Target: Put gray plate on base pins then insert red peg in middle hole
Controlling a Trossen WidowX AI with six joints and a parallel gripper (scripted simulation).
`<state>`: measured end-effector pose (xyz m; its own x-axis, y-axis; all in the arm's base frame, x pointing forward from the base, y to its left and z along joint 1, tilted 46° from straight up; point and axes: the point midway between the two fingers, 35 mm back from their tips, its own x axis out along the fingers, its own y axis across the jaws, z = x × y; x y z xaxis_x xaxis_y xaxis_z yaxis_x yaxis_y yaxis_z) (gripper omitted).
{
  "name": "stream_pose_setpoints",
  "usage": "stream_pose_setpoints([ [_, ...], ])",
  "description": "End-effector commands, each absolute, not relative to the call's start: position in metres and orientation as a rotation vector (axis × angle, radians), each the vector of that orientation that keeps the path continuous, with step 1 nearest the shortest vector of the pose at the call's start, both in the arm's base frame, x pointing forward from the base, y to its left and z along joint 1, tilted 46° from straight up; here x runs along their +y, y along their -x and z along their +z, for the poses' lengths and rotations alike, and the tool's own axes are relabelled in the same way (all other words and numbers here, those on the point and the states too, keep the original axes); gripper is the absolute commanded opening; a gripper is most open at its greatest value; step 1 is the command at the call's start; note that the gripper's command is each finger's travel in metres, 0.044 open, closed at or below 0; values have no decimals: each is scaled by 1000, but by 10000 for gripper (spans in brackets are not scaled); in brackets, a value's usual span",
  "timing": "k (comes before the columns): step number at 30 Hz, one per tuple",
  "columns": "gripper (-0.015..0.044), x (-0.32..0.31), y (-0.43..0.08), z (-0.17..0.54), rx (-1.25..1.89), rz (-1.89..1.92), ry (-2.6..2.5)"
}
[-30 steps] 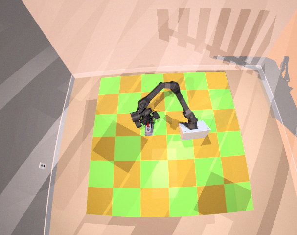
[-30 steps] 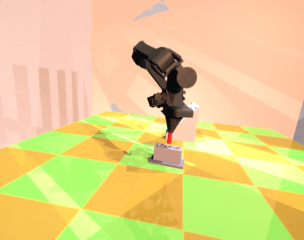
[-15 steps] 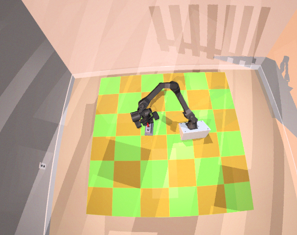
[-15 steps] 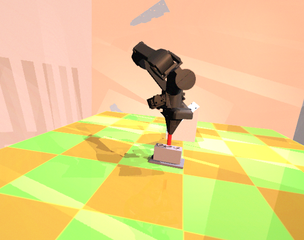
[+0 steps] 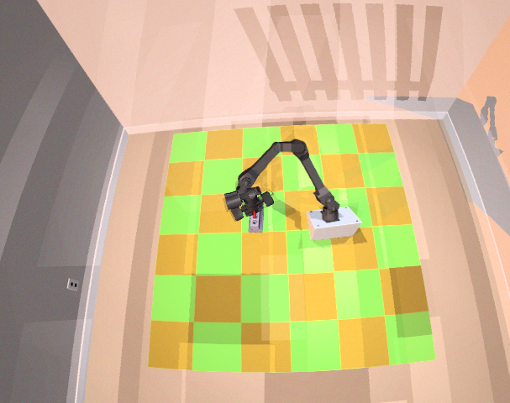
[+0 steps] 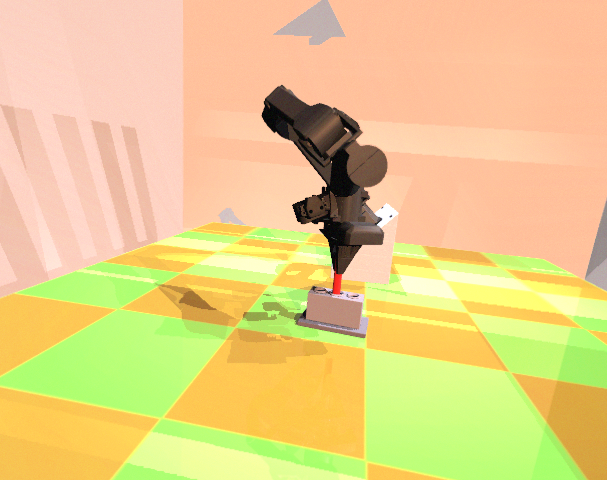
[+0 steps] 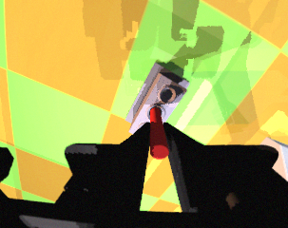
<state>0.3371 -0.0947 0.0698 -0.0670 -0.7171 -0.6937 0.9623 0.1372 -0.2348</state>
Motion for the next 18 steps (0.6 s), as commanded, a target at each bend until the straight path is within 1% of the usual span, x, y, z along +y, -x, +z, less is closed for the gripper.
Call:
stream_pose_setpoints([
  [1,0,-95,-337,70,818,-1437,-384],
  [18,0,-95,-336,68,819,-1435,-383],
])
